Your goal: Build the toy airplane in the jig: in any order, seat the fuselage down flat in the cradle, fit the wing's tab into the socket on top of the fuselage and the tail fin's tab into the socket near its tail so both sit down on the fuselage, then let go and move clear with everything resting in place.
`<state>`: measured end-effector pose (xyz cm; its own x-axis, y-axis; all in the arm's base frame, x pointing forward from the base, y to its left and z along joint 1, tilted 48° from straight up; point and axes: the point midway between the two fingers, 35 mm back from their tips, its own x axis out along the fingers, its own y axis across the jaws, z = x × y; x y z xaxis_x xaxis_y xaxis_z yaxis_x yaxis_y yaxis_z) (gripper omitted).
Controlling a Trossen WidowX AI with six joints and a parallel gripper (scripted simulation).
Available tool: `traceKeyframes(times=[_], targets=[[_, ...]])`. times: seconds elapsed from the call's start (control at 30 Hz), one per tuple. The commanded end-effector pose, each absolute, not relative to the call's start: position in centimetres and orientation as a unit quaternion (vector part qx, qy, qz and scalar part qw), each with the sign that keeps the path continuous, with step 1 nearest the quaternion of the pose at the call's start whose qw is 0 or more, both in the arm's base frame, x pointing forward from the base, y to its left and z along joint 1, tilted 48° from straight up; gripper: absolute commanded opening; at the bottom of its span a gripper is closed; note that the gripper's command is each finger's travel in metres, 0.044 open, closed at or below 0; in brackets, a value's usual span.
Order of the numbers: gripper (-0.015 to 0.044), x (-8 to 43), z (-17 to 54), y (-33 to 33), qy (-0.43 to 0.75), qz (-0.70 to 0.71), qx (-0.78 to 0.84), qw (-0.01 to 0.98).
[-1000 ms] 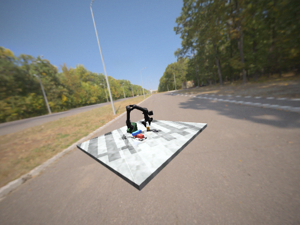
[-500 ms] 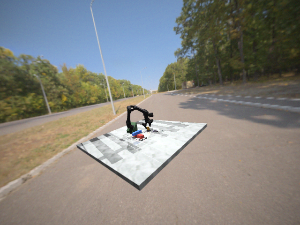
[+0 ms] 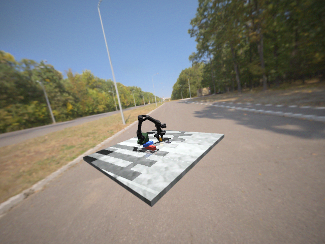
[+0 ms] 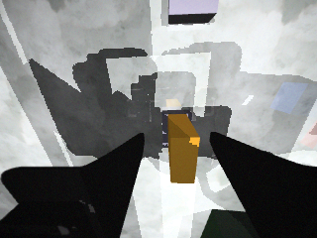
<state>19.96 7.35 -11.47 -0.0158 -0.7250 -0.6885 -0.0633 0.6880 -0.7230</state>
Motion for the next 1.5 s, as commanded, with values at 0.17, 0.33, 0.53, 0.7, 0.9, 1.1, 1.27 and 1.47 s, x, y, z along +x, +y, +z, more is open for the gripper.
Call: traceKeyframes(times=[0.17,0.33,0.53,0.7,0.9,1.1,1.27,1.47], targets=[[0.0072,19.9,-11.5,7.2,0.663,-0.26,-0.302,0.635],[0.002,19.9,-11.5,7.2,0.663,-0.26,-0.302,0.635],[0.0,20.0,-11.5,7.3,0.662,-0.257,-0.301,0.637],[0.0,20.6,-11.3,8.7,0.657,-0.238,-0.293,0.652],[0.0,20.9,-10.7,9.9,0.657,-0.234,-0.291,0.655],[0.0,21.0,-9.5,11.1,0.659,-0.237,-0.292,0.652],[0.0,21.0,-8.5,12.2,0.66,-0.239,-0.293,0.649],[0.0,20.9,-7.2,13.4,0.662,-0.243,-0.294,0.645]])
